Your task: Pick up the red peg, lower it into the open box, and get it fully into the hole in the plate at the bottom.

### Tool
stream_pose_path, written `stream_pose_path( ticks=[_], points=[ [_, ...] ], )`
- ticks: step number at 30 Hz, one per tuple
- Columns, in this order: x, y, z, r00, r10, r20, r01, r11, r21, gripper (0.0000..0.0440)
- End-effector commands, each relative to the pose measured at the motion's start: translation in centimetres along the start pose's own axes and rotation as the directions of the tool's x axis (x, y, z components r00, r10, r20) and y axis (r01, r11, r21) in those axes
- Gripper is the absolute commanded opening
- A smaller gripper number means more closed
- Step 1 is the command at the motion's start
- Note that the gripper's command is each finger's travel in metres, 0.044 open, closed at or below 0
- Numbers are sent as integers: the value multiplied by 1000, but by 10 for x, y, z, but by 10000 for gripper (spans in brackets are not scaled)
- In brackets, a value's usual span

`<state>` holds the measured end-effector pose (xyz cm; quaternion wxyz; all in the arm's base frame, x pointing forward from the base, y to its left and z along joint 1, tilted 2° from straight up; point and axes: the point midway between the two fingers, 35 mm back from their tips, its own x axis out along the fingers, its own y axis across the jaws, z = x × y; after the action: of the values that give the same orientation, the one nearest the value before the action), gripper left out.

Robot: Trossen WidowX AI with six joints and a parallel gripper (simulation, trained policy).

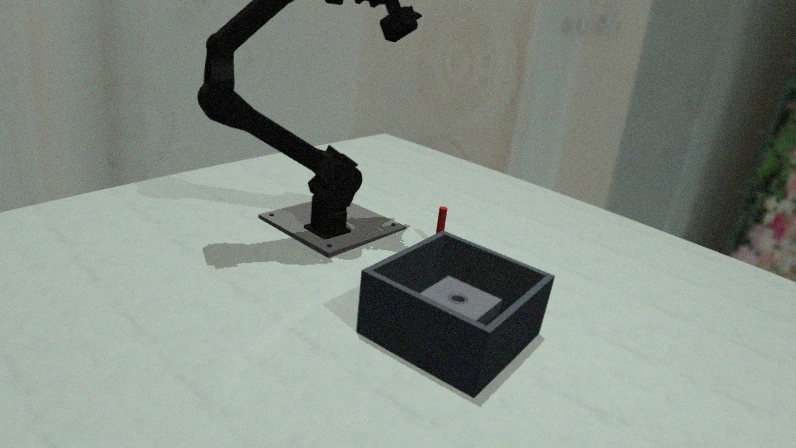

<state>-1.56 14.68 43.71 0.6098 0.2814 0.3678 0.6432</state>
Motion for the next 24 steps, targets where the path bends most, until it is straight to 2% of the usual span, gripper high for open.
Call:
stream_pose_path(
  ticks=[1,2,7,12,18,24],
  points=[
    [2,-3,4,1000,-16,19,16,1000,-3,422],
    [4,-6,7,999,-36,37,36,999,-2,440],
    [15,-36,21,978,-182,102,176,982,65,440],
    [24,-72,29,937,-330,117,310,937,160,440],
    [29,-116,31,863,-496,98,455,846,278,440],
    [28,-159,29,766,-641,46,577,718,389,440]
  ],
)
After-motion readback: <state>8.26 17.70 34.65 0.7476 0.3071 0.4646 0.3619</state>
